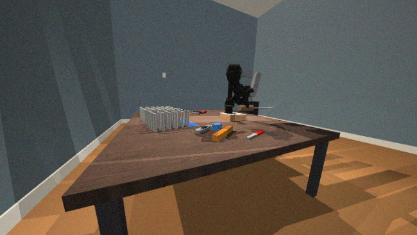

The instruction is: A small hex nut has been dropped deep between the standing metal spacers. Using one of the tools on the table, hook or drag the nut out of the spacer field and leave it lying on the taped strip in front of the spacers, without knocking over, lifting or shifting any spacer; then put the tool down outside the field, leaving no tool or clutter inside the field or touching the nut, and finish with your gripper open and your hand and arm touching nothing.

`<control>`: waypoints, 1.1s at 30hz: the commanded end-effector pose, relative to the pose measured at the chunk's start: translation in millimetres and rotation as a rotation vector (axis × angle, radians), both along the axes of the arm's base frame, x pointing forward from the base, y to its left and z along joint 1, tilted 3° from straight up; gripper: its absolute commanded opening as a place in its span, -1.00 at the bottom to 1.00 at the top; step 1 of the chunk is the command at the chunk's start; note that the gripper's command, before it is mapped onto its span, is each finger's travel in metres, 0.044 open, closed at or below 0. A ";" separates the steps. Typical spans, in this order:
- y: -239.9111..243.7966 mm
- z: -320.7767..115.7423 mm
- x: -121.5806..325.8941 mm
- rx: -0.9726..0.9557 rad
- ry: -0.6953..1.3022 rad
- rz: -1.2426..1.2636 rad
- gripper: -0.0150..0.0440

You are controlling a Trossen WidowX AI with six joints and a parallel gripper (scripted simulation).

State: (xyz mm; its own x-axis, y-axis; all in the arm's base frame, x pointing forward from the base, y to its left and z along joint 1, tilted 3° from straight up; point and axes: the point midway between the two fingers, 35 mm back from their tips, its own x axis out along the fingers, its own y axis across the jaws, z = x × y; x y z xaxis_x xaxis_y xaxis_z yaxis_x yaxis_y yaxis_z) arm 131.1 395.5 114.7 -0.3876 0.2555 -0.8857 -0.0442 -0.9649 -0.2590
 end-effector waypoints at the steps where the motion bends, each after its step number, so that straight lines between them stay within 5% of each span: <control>1: 0.2 -3.5 -1.0 0.004 0.007 0.004 -0.49; 33: 1.8 -32.8 0.1 0.004 0.007 0.004 -0.49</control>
State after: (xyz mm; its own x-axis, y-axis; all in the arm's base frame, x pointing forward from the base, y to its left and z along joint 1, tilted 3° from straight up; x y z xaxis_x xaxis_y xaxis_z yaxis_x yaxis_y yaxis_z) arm 132.4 397.5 84.5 -0.3875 0.2557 -0.8857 -0.0441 -0.9648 -0.2592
